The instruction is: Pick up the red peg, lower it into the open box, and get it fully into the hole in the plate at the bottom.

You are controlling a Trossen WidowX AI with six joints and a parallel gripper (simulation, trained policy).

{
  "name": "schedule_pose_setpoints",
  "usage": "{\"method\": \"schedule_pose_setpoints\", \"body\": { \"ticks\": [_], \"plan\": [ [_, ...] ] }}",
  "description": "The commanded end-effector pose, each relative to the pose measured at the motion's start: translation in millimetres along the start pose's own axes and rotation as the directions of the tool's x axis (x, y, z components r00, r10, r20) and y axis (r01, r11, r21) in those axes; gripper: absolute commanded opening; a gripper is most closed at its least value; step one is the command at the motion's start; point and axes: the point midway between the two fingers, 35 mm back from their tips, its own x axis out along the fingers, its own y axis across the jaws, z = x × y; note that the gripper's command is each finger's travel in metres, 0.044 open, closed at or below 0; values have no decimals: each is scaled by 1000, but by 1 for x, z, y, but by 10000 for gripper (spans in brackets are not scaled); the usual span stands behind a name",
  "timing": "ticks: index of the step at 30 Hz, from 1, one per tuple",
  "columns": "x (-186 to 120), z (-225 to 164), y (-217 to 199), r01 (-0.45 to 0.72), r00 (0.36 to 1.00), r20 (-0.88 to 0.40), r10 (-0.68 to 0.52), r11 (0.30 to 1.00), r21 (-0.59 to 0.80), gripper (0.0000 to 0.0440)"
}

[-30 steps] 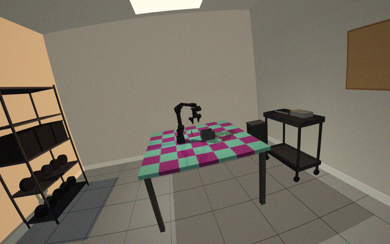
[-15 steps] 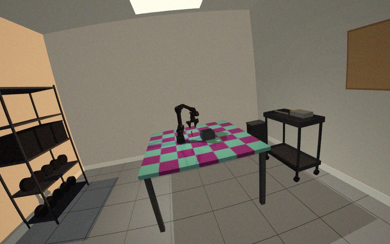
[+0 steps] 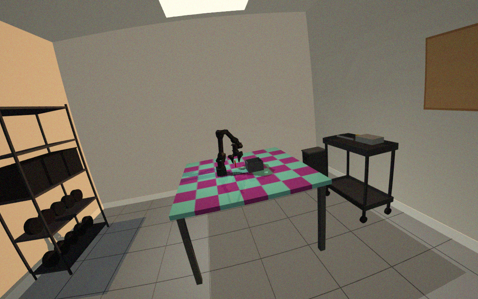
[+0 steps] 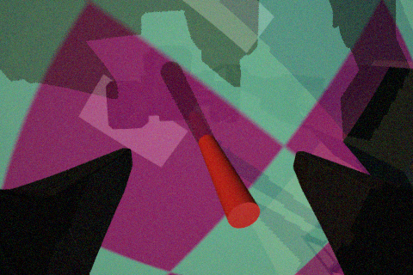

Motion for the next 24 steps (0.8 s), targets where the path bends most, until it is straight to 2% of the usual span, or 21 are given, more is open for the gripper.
{"method": "schedule_pose_setpoints", "body": {
  "ticks": [1,5,18,24],
  "plan": [
    [15,-4,-1,-15,1000,10,15,1000,-4,410],
    [25,-8,-6,-3,1000,3,3,1000,2,333],
    [29,-13,-12,30,996,-83,-33,999,-32,0],
    [17,-1,-14,1,999,-33,-4,997,-73,0]
  ]
}}
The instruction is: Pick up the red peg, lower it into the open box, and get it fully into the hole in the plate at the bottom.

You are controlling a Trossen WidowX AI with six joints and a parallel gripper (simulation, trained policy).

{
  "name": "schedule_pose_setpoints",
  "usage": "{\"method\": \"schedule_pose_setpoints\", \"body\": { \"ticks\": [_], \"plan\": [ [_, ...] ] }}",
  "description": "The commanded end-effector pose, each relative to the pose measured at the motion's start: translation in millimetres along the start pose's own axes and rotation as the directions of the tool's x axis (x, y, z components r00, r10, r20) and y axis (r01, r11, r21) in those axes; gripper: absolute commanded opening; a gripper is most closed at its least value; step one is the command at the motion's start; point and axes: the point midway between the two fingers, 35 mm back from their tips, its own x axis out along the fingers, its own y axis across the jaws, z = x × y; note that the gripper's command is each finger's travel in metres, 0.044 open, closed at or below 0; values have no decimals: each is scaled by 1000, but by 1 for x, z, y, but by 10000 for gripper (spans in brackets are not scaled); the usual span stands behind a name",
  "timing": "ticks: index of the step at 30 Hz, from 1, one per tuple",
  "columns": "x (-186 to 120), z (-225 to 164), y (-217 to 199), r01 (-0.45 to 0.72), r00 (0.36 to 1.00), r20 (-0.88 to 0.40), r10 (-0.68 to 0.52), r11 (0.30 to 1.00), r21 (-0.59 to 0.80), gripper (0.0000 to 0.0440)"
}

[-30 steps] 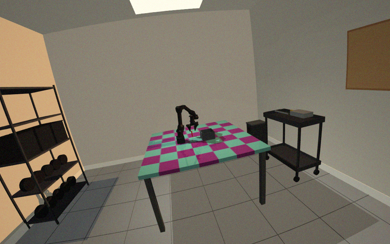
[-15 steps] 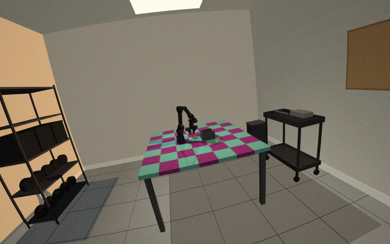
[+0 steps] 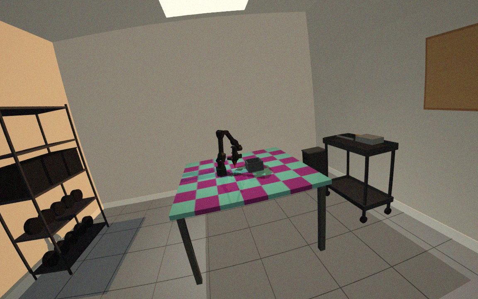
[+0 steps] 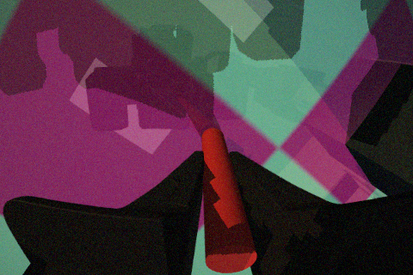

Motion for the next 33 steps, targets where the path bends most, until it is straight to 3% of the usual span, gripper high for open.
{"method": "schedule_pose_setpoints", "body": {
  "ticks": [1,33],
  "plan": [
    [-10,8,-2,-21,999,36,22,999,-30,0],
    [-116,90,2,-108,953,253,168,966,-233,0]
  ]
}}
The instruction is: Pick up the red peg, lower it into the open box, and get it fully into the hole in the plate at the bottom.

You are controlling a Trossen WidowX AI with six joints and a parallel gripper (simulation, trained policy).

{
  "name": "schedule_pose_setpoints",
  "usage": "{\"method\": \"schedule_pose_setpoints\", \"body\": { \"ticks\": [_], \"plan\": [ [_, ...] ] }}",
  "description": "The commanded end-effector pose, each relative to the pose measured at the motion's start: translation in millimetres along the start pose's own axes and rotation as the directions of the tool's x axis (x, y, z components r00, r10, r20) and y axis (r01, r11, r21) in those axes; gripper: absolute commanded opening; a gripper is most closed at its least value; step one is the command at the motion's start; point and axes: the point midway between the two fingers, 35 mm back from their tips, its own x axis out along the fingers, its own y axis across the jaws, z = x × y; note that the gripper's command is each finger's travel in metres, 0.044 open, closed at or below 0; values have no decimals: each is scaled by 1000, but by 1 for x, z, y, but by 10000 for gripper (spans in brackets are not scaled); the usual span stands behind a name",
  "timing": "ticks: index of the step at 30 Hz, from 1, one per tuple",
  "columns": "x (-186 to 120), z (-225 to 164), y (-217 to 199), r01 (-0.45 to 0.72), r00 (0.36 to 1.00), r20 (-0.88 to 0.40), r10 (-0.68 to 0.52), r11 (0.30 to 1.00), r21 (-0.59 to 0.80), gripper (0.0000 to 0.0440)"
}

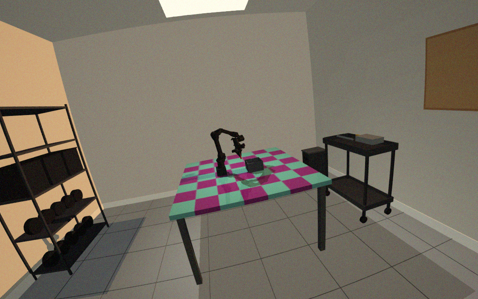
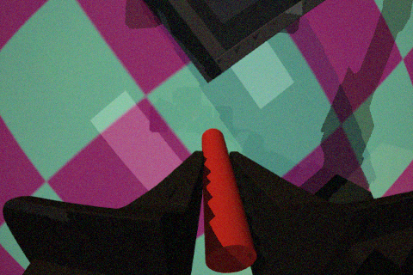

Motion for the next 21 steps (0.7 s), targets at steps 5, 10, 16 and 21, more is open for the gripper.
{"method": "schedule_pose_setpoints", "body": {
  "ticks": [5,10,16,21],
  "plan": [
    [-7,35,-2,-6,999,34,6,1000,12,0],
    [-4,55,-4,-9,999,43,7,999,37,0],
    [2,77,-8,-13,999,53,10,997,71,0],
    [9,95,-10,-20,998,65,13,995,101,0]
  ]
}}
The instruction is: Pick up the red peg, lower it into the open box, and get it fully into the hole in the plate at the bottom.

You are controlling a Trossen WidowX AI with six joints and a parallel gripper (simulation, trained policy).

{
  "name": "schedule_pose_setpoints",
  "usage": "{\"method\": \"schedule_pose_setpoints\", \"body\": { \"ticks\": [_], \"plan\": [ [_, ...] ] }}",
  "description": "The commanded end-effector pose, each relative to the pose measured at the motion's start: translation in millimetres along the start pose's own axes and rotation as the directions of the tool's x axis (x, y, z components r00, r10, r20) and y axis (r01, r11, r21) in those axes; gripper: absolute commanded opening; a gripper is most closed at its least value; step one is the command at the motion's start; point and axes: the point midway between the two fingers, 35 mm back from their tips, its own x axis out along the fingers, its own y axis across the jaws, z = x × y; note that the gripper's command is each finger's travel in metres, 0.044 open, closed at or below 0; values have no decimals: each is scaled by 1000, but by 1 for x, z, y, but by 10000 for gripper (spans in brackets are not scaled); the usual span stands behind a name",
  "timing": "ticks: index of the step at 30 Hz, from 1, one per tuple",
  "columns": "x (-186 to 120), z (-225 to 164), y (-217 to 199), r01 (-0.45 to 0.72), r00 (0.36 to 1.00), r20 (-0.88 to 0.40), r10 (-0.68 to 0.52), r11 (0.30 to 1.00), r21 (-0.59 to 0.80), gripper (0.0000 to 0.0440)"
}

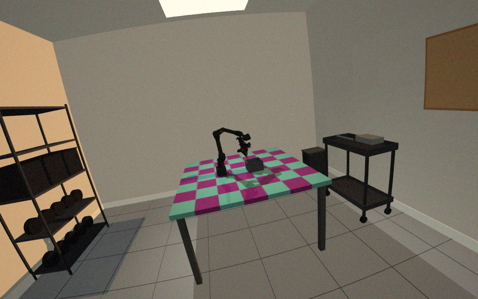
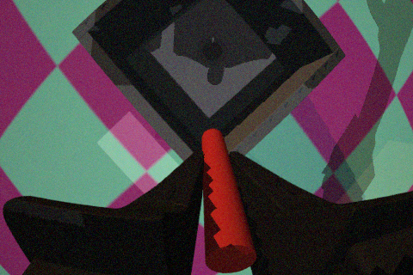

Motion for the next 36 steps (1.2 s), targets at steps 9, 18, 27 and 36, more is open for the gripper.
{"method": "schedule_pose_setpoints", "body": {
  "ticks": [9,18,27,36],
  "plan": [
    [21,43,-1,-22,999,24,21,997,75,1],
    [39,62,-2,-29,1000,8,28,994,106,4],
    [65,64,-1,-15,999,-33,18,994,105,0],
    [86,64,-3,17,997,-70,-13,998,54,147]
  ]
}}
